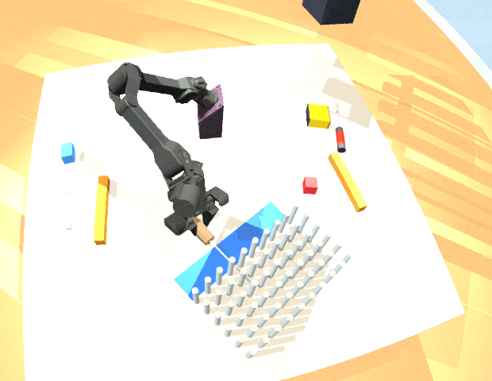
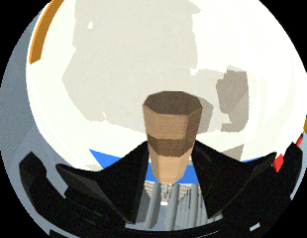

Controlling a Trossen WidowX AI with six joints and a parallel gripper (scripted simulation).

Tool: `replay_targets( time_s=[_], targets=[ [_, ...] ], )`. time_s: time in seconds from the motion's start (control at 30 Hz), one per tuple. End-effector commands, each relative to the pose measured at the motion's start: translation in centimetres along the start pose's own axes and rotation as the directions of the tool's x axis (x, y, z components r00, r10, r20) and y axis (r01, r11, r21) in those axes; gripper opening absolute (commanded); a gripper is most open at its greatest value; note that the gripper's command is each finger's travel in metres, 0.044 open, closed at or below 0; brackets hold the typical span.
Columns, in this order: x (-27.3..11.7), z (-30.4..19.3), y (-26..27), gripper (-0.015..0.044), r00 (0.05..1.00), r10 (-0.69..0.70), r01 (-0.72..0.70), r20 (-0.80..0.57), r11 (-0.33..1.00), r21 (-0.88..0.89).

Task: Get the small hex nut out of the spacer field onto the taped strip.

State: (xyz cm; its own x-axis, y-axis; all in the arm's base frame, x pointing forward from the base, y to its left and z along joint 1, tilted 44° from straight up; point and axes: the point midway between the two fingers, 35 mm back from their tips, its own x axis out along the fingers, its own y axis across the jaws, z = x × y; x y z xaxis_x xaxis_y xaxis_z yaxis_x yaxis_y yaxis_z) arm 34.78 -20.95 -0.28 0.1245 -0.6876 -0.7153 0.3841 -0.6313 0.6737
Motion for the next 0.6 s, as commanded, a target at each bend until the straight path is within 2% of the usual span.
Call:
replay_targets(
  time_s=[0.0,0.57],
  targets=[
    [-0.2,0.4,0.0,0.0,1.0,0.001,-0.001,0.0,1.0,-0.002],
    [-0.5,1.5,0.0,0.0,1.0,0.001,-0.001,0.001,1.0,-0.002]
  ],
)
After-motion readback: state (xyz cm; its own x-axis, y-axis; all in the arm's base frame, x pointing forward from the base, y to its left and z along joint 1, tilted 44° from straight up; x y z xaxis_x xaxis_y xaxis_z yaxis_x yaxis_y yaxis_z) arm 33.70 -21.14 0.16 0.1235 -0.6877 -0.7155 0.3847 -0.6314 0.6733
